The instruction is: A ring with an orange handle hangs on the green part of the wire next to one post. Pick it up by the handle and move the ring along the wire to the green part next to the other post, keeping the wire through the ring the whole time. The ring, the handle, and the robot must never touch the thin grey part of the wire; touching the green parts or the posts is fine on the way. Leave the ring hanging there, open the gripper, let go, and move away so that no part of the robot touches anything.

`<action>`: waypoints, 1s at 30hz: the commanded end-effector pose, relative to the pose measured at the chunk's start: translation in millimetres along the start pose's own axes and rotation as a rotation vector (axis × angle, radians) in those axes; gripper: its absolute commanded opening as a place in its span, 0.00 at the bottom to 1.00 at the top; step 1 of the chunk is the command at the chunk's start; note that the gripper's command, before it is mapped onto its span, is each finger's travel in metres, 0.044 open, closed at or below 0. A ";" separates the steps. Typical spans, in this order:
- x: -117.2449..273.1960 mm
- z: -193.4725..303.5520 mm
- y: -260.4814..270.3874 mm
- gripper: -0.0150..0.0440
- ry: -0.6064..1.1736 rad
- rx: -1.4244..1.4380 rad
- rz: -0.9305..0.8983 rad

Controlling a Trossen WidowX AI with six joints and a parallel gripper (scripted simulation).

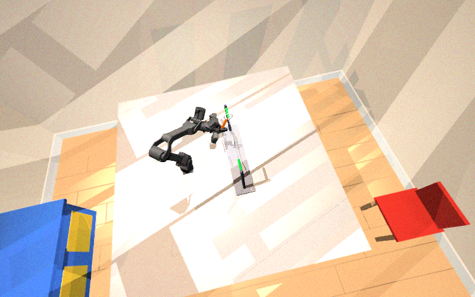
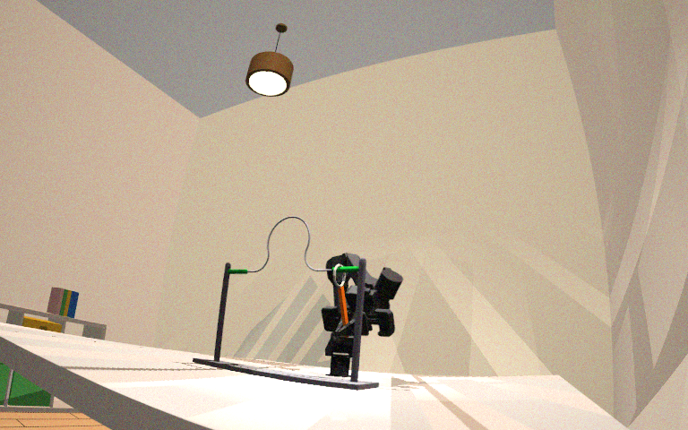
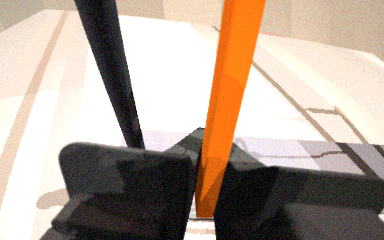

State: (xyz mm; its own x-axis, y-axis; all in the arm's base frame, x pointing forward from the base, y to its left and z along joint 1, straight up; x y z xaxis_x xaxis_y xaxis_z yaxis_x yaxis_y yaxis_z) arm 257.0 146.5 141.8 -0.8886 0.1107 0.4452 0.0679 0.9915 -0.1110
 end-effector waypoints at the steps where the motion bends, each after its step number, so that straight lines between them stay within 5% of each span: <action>1: -0.1 0.5 -0.5 0.00 -0.001 -0.003 0.003; 13: 1.7 0.2 0.3 0.53 0.001 0.000 0.000; 30: 49.9 1.2 -0.1 0.53 0.004 -0.003 0.003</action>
State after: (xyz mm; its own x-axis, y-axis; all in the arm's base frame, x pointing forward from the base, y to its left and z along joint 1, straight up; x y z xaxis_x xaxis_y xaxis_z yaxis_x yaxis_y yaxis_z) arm 216.4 152.1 159.2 -0.8839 0.1116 0.4541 0.0674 0.9914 -0.1124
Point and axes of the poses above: the point midway between the two fingers, 35 mm back from their tips, its own x axis back along the fingers, its own y axis across the jaws, z = x × y, the point moved 1 cm from there along x, back along the fingers, and after that the axes turned 5 degrees about x, right-handed, at the moved point
